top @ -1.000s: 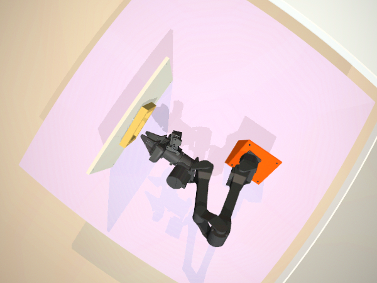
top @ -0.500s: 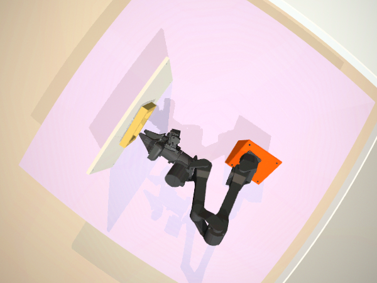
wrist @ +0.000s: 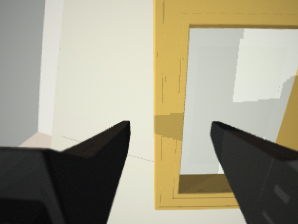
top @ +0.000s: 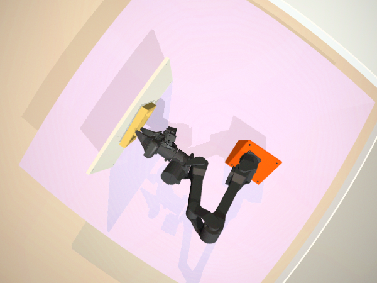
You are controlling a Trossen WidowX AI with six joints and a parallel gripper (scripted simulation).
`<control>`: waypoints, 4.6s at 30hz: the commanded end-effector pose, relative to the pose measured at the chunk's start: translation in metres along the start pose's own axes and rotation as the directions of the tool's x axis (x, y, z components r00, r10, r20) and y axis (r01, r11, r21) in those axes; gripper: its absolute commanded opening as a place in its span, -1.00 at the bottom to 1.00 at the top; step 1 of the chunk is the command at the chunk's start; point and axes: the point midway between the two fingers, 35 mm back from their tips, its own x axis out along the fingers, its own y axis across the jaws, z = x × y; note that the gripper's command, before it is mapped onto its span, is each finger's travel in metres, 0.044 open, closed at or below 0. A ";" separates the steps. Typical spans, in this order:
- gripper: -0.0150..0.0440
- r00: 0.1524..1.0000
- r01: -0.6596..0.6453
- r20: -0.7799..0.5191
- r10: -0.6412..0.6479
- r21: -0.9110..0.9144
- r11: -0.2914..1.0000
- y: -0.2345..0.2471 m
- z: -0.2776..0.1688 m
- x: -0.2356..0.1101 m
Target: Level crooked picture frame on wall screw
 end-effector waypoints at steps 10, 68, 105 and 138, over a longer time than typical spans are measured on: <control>0.39 1.000 -0.001 -0.005 0.001 -0.004 1.000 0.001 -0.001 0.023; 0.07 1.000 -0.002 -0.005 0.002 -0.004 1.000 0.000 -0.001 0.026; -0.49 1.000 -0.002 -0.005 0.002 -0.004 1.000 0.004 0.000 0.026; -0.49 1.000 -0.002 -0.005 0.002 -0.004 1.000 0.013 0.000 0.026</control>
